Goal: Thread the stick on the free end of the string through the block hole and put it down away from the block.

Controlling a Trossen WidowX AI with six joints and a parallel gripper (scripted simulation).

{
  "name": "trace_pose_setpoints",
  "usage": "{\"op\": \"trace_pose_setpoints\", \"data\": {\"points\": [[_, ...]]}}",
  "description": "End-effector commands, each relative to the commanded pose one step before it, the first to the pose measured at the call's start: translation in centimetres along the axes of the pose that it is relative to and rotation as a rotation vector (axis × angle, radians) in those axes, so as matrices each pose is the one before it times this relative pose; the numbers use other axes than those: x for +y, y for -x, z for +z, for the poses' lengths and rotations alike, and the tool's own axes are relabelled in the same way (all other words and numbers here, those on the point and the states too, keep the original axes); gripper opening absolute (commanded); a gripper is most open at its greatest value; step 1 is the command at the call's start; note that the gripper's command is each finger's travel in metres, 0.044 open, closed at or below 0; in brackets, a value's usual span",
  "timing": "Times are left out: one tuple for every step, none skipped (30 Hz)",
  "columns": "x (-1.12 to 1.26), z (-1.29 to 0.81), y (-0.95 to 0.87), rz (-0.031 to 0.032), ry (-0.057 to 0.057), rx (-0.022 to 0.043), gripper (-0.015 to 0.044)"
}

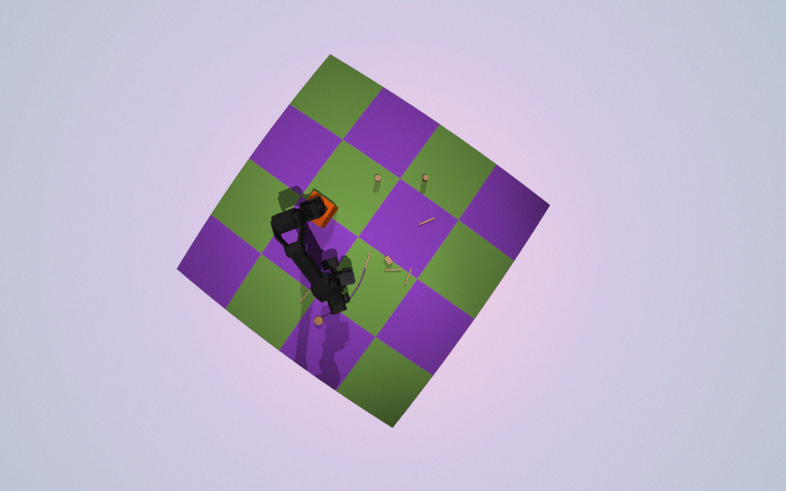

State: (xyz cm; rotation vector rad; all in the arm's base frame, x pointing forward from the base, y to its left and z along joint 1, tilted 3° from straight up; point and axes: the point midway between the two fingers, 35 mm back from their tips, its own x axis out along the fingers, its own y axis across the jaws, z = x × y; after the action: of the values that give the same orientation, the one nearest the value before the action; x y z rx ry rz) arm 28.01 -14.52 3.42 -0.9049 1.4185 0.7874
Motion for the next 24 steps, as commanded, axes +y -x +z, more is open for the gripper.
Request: {"op": "trace_pose_setpoints", "data": {"points": [[0.0, 0.0, -0.001, 0.00002, 0.0, 0.0, 0.0], [0.0, 0.0, 0.0, 0.0, 0.0, 0.0, 0.0], [0.0, 0.0, 0.0, 0.0, 0.0, 0.0, 0.0], [0.0, 0.0, 0.0, 0.0, 0.0, 0.0, 0.0], [0.0, 0.0, 0.001, -0.00002, 0.0, 0.0, 0.0026], [0.0, 0.0, 0.0, 0.0, 0.0, 0.0, 0.0053], [0.0, 0.0, 0.0, 0.0, 0.0, 0.0, 0.0079], [0.0, 0.0, 0.0, 0.0, 0.0, 0.0, 0.0105], [0.0, 0.0, 0.0, 0.0, 0.0, 0.0, 0.0131], [0.0, 0.0, 0.0, 0.0, 0.0, 0.0, 0.0157], [0.0, 0.0, 0.0, 0.0, 0.0, 0.0, 0.0184], [0.0, 0.0, 0.0, 0.0, 0.0, 0.0, 0.021], [0.0, 0.0, 0.0, 0.0, 0.0, 0.0, 0.0236], [0.0, 0.0, 0.0, 0.0, 0.0, 0.0, 0.0243], [0.0, 0.0, 0.0, 0.0, 0.0, 0.0, 0.0243], [0.0, 0.0, 0.0, 0.0, 0.0, 0.0, 0.0216], [0.0, 0.0, 0.0, 0.0, 0.0, 0.0, 0.019], [0.0, 0.0, 0.0, 0.0, 0.0, 0.0, 0.0164], [0.0, 0.0, 0.0, 0.0, 0.0, 0.0, 0.0138], [0.0, 0.0, 0.0, 0.0, 0.0, 0.0, 0.0111], [0.0, 0.0, 0.0, 0.0, 0.0, 0.0, 0.0085], [0.0, 0.0, 0.0, 0.0, 0.0, 0.0, 0.0059], [0.0, 0.0, 0.0, 0.0, 0.0, 0.0, 0.0033], [0.0, 0.0, 0.0, 0.0, 0.0, 0.0, 0.0006]]}}
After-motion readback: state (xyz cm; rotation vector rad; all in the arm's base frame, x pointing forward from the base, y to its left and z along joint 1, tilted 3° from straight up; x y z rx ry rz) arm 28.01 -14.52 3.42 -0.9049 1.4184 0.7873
